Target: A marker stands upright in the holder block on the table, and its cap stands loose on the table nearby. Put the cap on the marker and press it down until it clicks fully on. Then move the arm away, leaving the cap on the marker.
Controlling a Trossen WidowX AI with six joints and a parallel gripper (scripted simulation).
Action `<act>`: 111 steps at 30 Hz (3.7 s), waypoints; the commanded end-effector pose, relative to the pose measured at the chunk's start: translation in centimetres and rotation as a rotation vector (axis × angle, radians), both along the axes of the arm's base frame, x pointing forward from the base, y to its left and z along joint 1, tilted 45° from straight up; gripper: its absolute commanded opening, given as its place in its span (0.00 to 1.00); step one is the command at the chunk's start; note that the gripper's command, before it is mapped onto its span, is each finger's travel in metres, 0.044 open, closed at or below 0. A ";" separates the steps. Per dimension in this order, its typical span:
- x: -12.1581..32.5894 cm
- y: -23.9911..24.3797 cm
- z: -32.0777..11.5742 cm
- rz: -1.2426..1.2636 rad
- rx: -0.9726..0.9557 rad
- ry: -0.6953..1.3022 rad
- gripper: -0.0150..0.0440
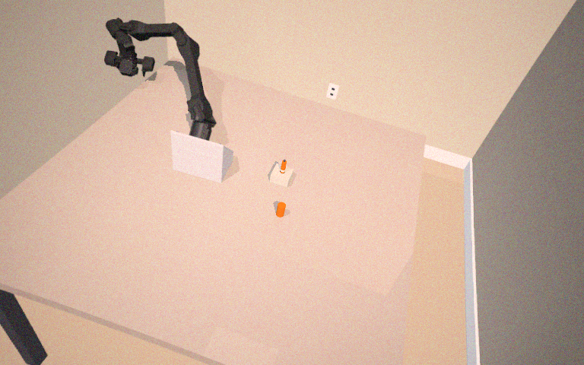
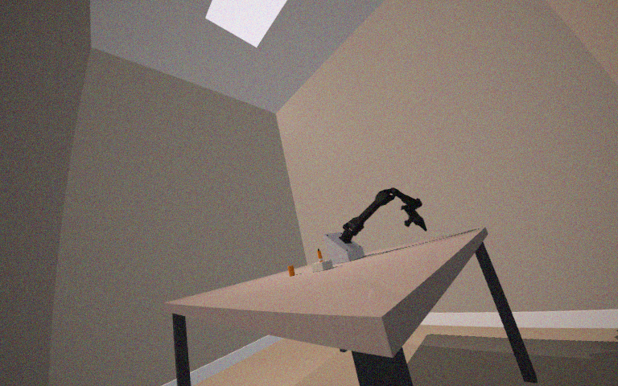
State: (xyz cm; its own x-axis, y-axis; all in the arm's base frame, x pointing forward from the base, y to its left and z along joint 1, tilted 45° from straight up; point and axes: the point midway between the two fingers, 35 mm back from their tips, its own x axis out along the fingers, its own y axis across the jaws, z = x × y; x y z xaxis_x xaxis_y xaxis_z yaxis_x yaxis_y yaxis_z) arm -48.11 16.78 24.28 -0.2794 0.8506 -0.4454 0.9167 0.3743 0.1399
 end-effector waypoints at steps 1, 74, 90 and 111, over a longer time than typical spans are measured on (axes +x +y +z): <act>0.0 0.1 0.0 -0.002 -0.001 0.003 0.89; 59.9 30.8 11.7 -1.221 0.176 1.828 0.67; 79.5 23.4 -0.8 -1.802 0.205 2.012 0.67; 91.3 -3.3 -22.2 -2.576 -0.154 2.368 0.67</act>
State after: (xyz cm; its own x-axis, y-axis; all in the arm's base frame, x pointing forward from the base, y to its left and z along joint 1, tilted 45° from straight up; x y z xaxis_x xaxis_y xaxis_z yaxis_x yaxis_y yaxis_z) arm 43.53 16.01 4.28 0.1401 0.3241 -0.9356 -0.9888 -0.0033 -0.1492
